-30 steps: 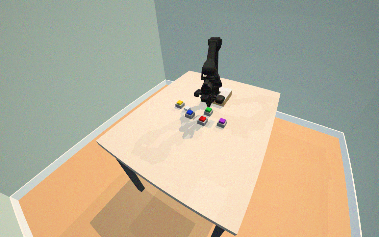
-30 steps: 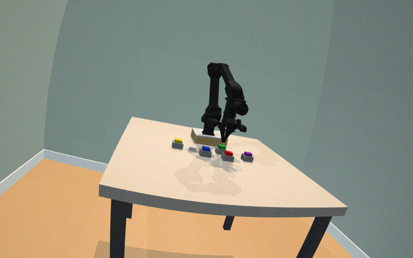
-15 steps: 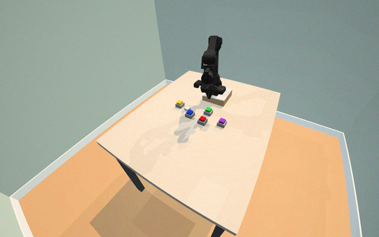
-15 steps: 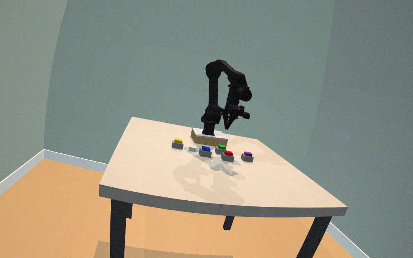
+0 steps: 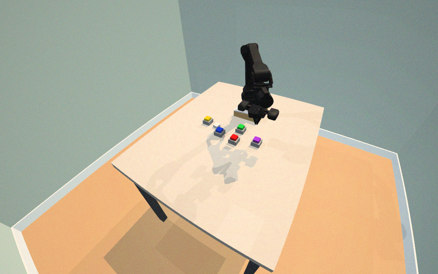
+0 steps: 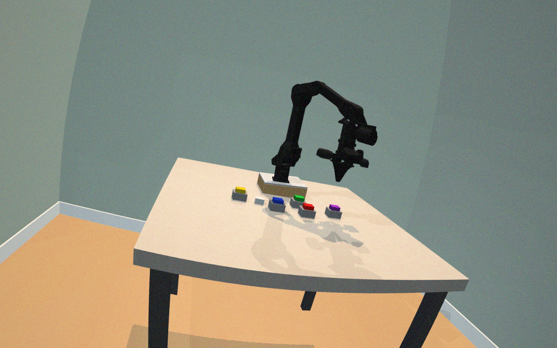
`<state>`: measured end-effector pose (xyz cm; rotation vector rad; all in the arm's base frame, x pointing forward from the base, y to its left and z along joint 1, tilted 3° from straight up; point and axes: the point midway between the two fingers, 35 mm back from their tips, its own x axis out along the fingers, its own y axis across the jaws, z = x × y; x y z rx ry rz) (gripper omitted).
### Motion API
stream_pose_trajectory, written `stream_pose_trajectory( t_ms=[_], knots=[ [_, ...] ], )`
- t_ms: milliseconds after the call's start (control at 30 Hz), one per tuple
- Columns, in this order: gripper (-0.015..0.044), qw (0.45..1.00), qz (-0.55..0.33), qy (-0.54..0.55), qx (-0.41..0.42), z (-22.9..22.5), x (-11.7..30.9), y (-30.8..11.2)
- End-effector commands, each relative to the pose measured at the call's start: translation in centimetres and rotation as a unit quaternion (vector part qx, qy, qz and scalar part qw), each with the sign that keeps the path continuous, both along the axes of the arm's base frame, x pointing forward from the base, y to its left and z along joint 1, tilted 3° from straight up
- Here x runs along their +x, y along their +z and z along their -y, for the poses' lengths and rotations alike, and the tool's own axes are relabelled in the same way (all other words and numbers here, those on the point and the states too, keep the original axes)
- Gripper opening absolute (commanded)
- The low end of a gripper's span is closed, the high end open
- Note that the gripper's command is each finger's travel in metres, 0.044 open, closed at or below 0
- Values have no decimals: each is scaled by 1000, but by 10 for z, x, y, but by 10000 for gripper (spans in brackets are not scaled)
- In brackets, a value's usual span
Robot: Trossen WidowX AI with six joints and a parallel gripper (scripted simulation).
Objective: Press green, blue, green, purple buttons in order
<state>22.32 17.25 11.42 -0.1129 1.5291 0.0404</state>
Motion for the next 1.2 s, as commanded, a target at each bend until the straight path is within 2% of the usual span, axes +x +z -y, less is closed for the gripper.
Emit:
stream_pose_trajectory(
  t_ms=[0, 100, 267, 1167],
  knots=[
    [20, 1000, 0, -8, 3, -13, 3, -1],
    [20, 1000, 0, -8, 3, -13, 3, -4],
    [20, 1000, 0, -8, 3, -11, 6, -60],
    [20, 1000, 0, -8, 3, -9, 7, -96]
  ],
)
